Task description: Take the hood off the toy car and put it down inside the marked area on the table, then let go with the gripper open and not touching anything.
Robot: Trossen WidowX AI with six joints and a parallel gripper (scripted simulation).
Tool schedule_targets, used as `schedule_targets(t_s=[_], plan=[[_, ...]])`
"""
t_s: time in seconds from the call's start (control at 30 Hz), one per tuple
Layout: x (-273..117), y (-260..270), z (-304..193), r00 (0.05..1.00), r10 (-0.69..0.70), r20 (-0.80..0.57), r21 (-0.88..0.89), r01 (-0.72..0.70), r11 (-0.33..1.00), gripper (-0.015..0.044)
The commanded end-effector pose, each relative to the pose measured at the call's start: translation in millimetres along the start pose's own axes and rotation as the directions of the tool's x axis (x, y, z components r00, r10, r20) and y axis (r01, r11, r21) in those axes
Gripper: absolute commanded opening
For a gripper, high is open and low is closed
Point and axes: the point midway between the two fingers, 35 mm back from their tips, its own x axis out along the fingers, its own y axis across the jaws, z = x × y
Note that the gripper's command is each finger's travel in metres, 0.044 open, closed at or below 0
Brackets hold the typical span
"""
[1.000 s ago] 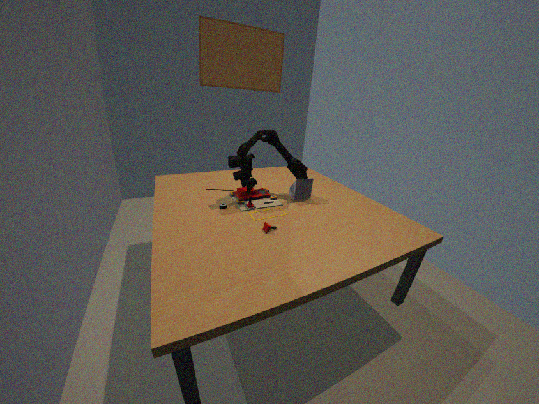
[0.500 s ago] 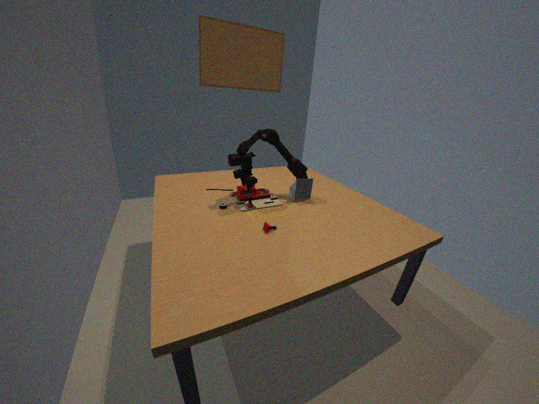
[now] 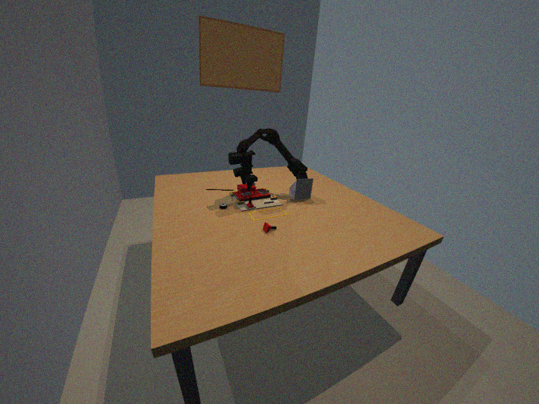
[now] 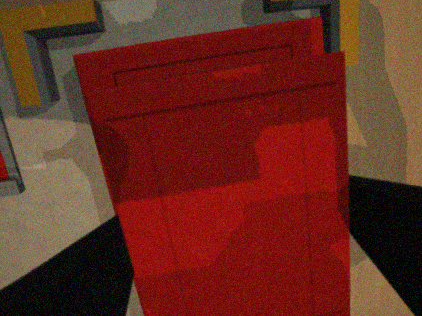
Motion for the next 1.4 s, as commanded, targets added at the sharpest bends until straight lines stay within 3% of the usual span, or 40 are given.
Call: schedule_targets(t_s=[0.0,0.27,0.4,1.37], plan=[[-12,1,4,1.000,0.005,0.013,0.008,-0.005,1.000,0.0000],[-45,1,3,1.000,0.006,0.012,0.008,-0.006,1.000,0.0000],[-37,5,2,1.000,0.004,0.007,0.000,-0.004,1.000,0.0000],[-51,189,-18,0.999,0.031,0.016,0.002,-0.031,1.000,0.0000]])
